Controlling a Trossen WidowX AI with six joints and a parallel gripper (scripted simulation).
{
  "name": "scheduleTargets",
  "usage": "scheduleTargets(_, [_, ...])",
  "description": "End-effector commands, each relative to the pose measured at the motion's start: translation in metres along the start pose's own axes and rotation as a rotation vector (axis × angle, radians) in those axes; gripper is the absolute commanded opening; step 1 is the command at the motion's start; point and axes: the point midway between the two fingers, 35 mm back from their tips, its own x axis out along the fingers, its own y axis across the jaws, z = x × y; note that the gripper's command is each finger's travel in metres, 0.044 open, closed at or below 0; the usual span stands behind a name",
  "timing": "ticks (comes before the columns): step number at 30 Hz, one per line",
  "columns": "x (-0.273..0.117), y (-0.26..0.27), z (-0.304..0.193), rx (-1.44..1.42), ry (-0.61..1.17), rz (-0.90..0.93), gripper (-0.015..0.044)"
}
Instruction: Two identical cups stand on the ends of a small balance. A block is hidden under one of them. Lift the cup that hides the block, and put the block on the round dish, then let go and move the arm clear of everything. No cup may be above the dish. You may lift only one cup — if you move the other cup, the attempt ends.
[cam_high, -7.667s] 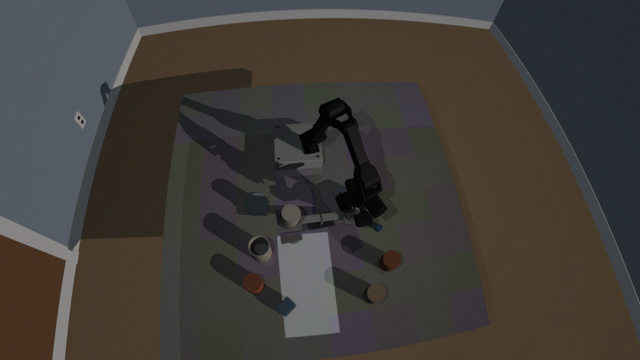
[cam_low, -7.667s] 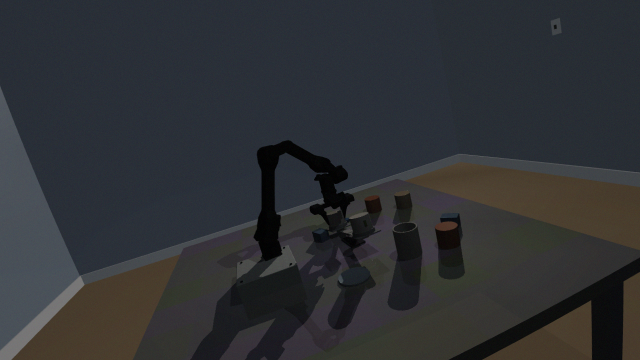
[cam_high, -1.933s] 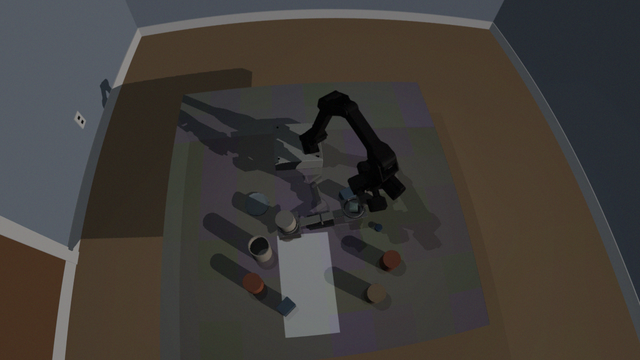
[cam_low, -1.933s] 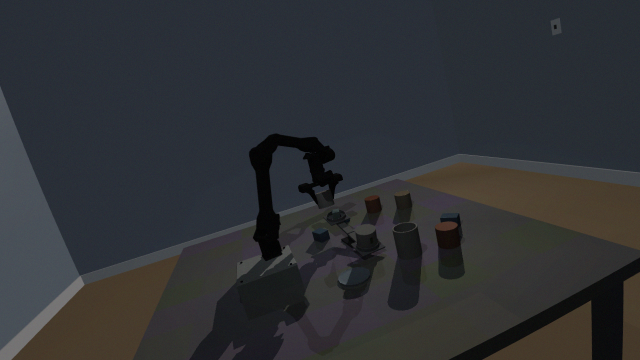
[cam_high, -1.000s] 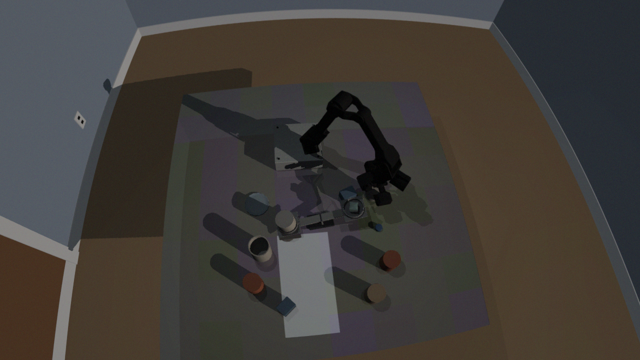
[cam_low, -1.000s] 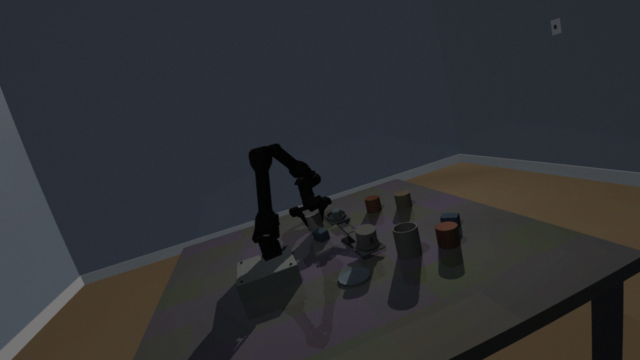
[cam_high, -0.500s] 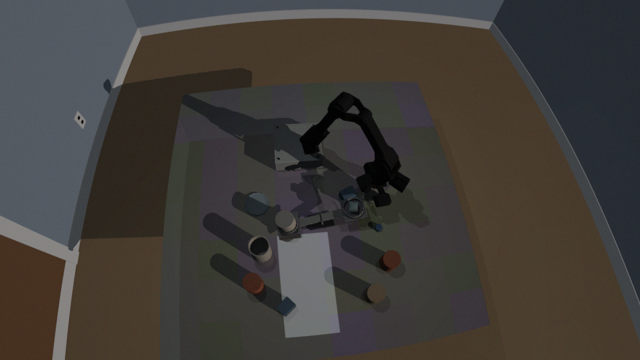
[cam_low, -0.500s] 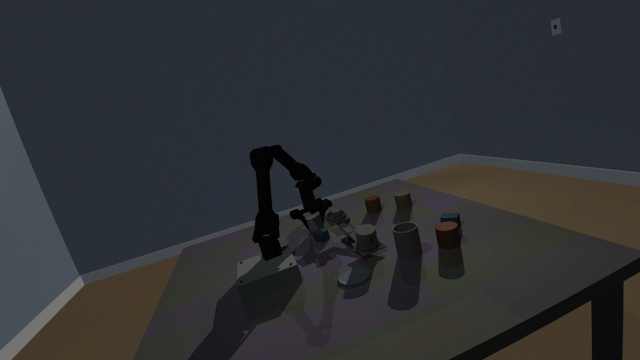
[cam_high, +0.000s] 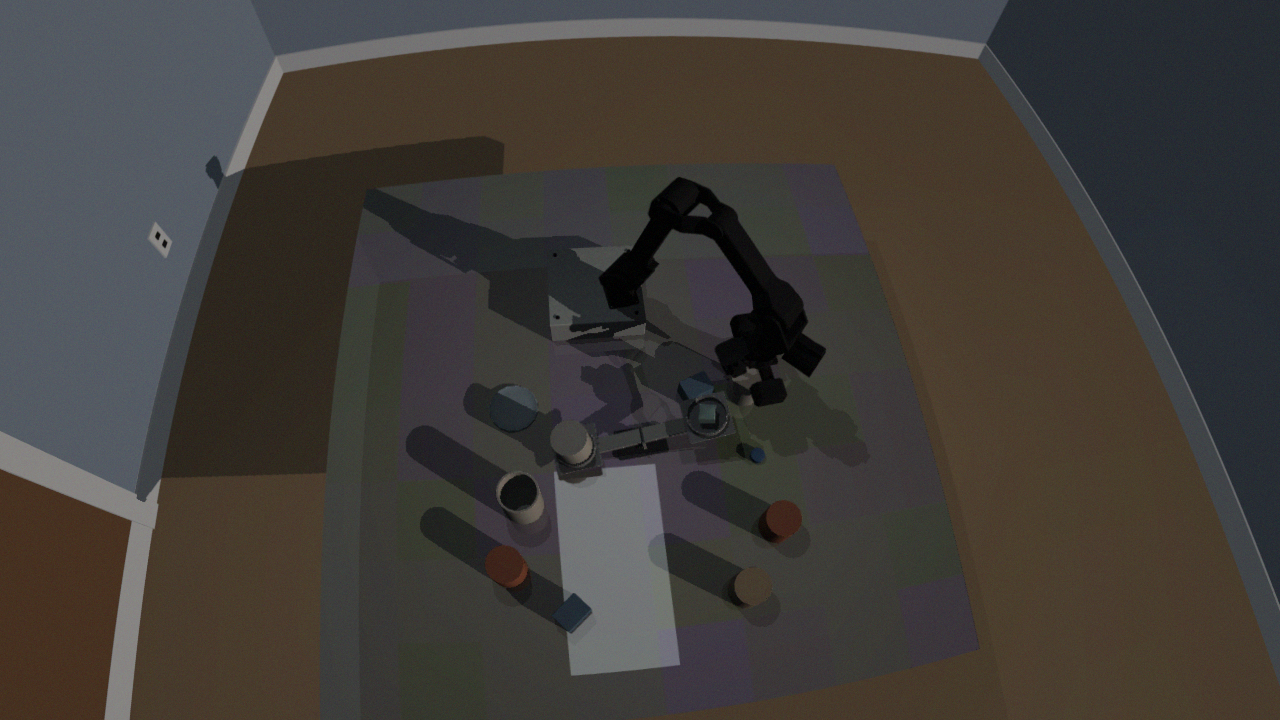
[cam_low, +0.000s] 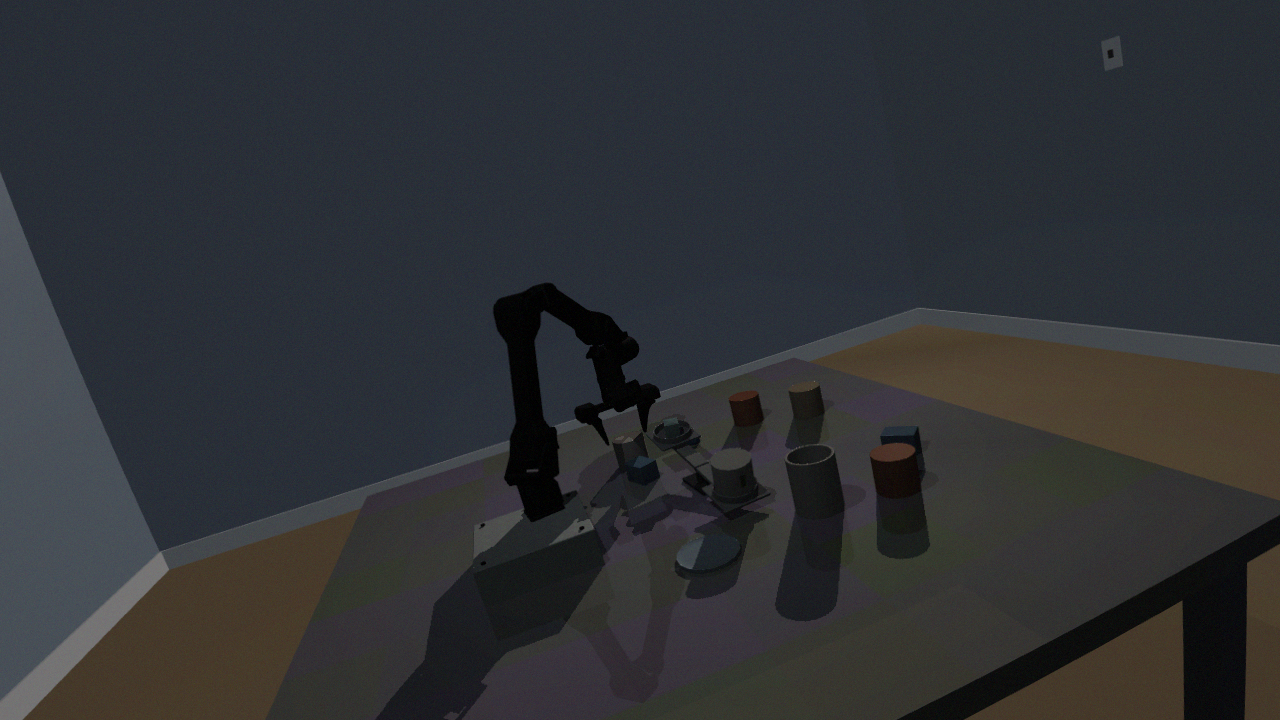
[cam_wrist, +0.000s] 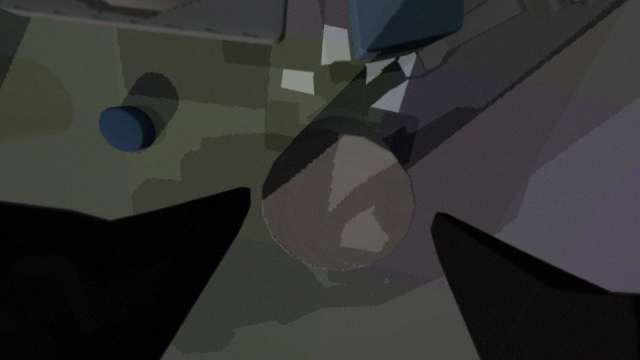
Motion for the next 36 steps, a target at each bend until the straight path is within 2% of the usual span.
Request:
scheduleTargets(1, [-0.017,0.002,-0.002,0.0,0.012,0.013,0.044])
scheduleTargets(3, [-0.017,0.002,-0.002,0.0,0.012,0.013,0.044])
scheduleTargets(10, [-0.039,0.021,0.016,-0.016,0.034,0.081,0.026])
scheduleTargets(33, [-0.048,0.037,0.032,-0.783,0.002,0.086,0.026])
scheduleTargets(36, [-0.059,0.049,0.047,-0.775,-0.001,0.121,0.026])
